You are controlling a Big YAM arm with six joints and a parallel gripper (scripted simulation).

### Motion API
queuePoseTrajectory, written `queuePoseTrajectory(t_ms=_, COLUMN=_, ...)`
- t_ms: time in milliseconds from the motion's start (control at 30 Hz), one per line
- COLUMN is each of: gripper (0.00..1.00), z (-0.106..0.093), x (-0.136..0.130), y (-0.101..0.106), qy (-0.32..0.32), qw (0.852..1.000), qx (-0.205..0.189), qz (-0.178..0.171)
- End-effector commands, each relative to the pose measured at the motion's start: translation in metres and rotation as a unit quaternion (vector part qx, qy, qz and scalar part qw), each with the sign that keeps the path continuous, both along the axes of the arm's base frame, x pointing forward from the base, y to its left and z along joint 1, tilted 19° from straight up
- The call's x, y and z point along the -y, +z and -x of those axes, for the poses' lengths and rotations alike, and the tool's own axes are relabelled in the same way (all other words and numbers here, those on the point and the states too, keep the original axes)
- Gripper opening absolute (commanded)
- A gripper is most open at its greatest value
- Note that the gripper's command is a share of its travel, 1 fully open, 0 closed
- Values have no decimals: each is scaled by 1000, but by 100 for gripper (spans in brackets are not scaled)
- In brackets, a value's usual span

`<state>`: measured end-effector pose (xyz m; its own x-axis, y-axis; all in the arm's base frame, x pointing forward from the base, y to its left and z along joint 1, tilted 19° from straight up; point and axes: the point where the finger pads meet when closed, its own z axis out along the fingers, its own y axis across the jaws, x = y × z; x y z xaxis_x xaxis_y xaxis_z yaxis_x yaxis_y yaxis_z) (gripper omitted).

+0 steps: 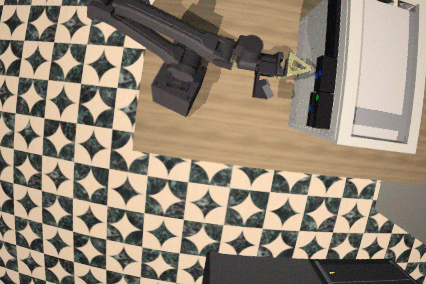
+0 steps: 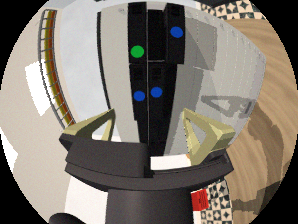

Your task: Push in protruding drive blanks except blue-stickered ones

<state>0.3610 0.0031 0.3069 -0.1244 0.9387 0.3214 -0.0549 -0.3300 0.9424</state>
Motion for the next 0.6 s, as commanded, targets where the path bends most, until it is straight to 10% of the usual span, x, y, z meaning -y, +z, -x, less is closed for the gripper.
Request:
queuePoseTrajectory(t_ms=0, gripper=100, z=-2, x=0, y=23, qy=-1, qw=1000, qx=26, qz=7)
queuePoseTrajectory(t_ms=567, gripper=100, z=-3, x=41, y=-16, qy=-4, qw=1000, qx=7, qz=-3)
